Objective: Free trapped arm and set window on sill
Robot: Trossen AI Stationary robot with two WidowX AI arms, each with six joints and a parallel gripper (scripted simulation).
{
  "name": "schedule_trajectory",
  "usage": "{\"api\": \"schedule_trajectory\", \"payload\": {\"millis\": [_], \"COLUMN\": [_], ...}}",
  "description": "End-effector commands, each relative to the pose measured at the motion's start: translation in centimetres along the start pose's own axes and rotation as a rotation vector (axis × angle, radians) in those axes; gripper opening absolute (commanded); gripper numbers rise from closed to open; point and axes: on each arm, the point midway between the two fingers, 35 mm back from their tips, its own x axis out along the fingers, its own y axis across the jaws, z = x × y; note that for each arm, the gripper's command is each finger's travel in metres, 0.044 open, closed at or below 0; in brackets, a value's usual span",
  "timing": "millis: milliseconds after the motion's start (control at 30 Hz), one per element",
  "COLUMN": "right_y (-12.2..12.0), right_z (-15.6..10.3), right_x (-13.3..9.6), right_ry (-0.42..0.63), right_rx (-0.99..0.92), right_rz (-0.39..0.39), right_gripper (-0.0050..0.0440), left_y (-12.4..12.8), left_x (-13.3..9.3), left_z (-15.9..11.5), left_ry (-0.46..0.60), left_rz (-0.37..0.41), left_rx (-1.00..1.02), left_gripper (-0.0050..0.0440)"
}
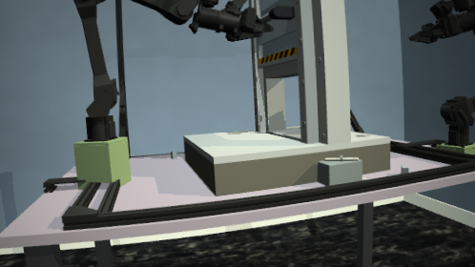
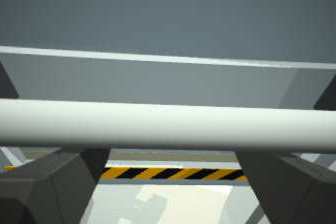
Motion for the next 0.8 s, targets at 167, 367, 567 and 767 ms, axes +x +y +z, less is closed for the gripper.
{"api": "schedule_trajectory", "payload": {"millis": [167,367,567,767], "right_y": [0.0,0.0,0.0,0.0], "right_z": [5.3,5.1,3.5,2.0], "right_x": [-1.0,-0.9,-0.6,-0.2], "right_ry": [-0.147,-0.147,-0.147,-0.147], "right_rx": [0.001,0.001,0.001,0.001], "right_rz": [0.003,0.003,0.003,0.003], "right_gripper": [0.04,0.04,0.04,0.04], "left_y": [-0.1,-0.1,-0.1,-0.1], "left_x": [-0.1,-0.1,-0.1,-0.1], "left_z": [-0.5,-0.5,-0.5,-0.5], "left_ry": [0.0,0.0,0.0,0.0], "left_rz": [-0.003,-0.003,-0.003,-0.003], "left_rx": [0.005,0.005,0.005,0.005], "left_gripper": [0.04,0.04,0.04,0.04]}}
